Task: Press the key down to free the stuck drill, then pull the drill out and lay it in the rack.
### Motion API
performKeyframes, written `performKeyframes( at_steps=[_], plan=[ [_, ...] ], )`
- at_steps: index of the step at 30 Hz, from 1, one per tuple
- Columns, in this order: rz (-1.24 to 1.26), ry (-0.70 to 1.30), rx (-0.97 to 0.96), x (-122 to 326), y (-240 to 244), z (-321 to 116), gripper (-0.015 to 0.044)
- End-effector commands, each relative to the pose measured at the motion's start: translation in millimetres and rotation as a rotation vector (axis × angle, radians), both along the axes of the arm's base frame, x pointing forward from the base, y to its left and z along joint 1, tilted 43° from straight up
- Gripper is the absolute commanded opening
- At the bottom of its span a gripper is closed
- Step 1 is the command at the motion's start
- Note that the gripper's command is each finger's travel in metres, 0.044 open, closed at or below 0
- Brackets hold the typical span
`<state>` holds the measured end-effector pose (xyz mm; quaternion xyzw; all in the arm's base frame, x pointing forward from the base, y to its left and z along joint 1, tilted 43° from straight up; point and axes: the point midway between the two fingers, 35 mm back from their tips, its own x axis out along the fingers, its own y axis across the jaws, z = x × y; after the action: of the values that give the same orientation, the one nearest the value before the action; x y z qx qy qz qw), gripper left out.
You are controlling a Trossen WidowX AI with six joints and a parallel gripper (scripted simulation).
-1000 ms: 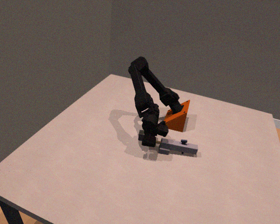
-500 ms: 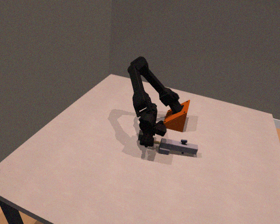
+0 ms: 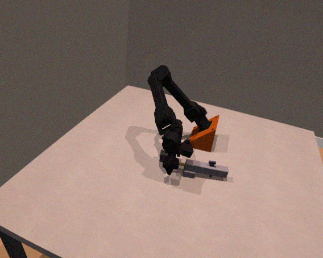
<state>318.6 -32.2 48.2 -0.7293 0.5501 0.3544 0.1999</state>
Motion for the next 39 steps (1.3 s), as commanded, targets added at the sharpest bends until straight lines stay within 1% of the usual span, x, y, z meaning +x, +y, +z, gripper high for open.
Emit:
performKeyframes(
  at_steps=[1, 18, 33, 39],
  plan=[
    [-0.004, -0.003, -0.003, -1.0, 0.5, -2.4, 0.044],
    [-0.004, -0.003, -0.003, -3.7, 3.3, -10.7, 0.044],
    [0.0, -0.001, 0.0, -2.1, 3.6, -8.9, 0.0046],
    [0.0, -0.001, 0.0, -2.1, 3.6, -8.9, 0.0006]
  ],
)
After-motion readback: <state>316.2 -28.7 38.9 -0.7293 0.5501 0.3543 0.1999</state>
